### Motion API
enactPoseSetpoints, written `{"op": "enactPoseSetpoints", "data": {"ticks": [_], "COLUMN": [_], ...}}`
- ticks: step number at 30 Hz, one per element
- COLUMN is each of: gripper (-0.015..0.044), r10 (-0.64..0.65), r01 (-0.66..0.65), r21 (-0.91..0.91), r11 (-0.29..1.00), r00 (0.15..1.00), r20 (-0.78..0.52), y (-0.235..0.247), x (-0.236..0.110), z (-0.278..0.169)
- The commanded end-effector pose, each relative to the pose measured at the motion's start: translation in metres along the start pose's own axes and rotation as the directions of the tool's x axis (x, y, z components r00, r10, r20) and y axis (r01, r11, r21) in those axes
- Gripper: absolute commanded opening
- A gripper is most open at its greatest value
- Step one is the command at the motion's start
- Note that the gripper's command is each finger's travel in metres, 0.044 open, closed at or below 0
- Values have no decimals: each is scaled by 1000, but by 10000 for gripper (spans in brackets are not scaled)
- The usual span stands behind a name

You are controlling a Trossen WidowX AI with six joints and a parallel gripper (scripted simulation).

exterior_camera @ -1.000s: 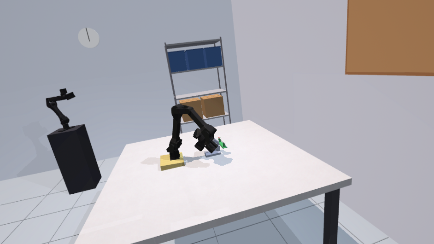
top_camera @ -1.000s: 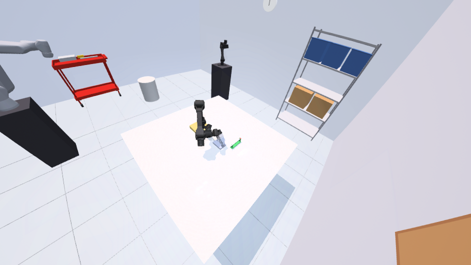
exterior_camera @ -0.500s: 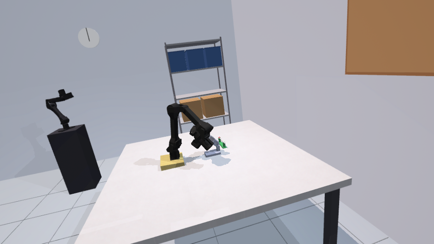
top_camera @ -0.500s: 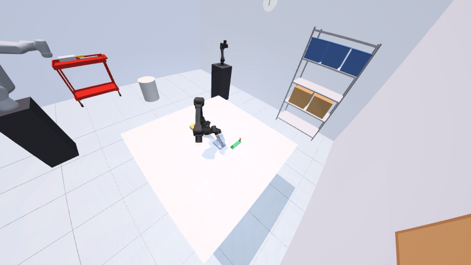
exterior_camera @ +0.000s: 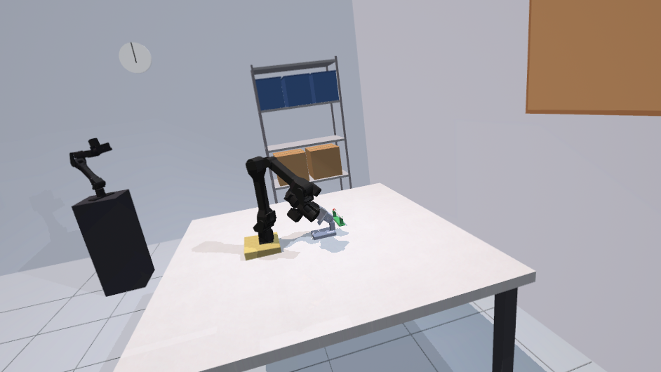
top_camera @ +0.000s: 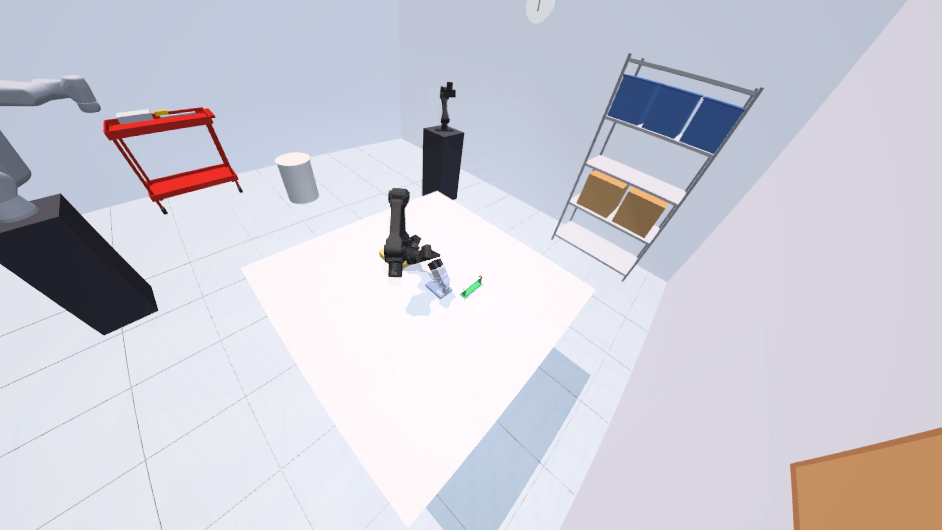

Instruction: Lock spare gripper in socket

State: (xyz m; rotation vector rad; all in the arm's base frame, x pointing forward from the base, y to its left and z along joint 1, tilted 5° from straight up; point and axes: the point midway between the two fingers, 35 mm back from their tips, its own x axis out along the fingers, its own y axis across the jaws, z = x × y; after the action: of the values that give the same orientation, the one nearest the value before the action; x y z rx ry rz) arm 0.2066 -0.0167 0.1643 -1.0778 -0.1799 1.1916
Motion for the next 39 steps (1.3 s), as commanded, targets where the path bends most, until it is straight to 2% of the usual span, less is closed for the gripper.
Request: {"op": "enactPoseSetpoints", "data": {"ticks": [1,23,28,31,38,39], "gripper": [440,440,440,361,180,180], "r10": [-1,-6,-1,-13,-41,-41], "r01": [0,-20,-18,4,142,147], "r21": [-20,-237,-207,-258,-418,-420], "r11": [1000,971,978,966,897,895], "r00": [1000,994,996,999,969,967], "r20": [-24,-105,-92,-35,242,250], "y": [-8,-34,-28,-31,-30,-30], "x": [-2,-9,-8,8,68,70], "z": [6,33,28,33,68,69]}}
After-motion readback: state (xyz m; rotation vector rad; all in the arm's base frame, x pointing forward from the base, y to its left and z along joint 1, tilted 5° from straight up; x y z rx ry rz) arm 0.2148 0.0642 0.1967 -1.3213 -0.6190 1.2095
